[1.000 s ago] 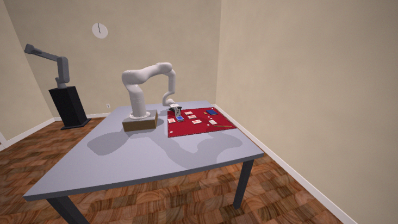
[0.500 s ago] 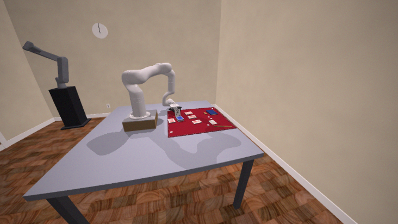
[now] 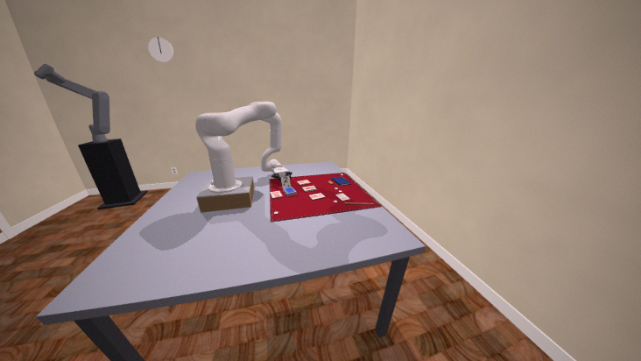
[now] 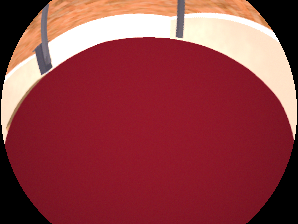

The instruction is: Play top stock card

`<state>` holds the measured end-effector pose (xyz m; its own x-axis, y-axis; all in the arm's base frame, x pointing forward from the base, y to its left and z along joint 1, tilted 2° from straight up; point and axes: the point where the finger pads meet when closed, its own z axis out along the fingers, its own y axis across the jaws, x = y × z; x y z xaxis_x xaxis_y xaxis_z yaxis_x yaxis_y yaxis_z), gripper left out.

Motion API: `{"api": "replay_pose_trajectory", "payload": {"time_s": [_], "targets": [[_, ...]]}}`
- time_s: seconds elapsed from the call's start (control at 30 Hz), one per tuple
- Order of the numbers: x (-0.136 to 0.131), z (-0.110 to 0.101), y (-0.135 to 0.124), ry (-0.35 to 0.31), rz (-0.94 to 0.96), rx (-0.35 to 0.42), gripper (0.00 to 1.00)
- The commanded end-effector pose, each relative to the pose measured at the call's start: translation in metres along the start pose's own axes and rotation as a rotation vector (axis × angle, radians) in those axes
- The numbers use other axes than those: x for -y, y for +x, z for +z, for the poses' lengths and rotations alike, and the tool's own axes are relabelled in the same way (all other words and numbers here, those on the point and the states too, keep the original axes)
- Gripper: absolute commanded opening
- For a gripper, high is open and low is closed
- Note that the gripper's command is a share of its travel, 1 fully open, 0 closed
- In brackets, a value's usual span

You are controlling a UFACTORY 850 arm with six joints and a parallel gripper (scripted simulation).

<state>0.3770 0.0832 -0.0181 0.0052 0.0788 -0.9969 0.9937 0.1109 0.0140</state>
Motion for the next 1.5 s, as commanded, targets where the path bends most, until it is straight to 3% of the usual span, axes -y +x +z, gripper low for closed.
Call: {"api": "replay_pose_trajectory", "payload": {"time_s": [0.0, 1.27, 1.3, 1.47], "targets": [[-0.0003, -0.0014, 0.0006, 0.000, 0.001, -0.001, 0.73], [-0.0003, -0.0035, 0.0016, 0.000, 0.001, -0.001, 0.73], [-0.0003, -0.0035, 0.0016, 0.000, 0.001, -0.001, 1.00], [-0.0003, -0.0035, 0.0016, 0.000, 0.001, -0.001, 1.00]]}}
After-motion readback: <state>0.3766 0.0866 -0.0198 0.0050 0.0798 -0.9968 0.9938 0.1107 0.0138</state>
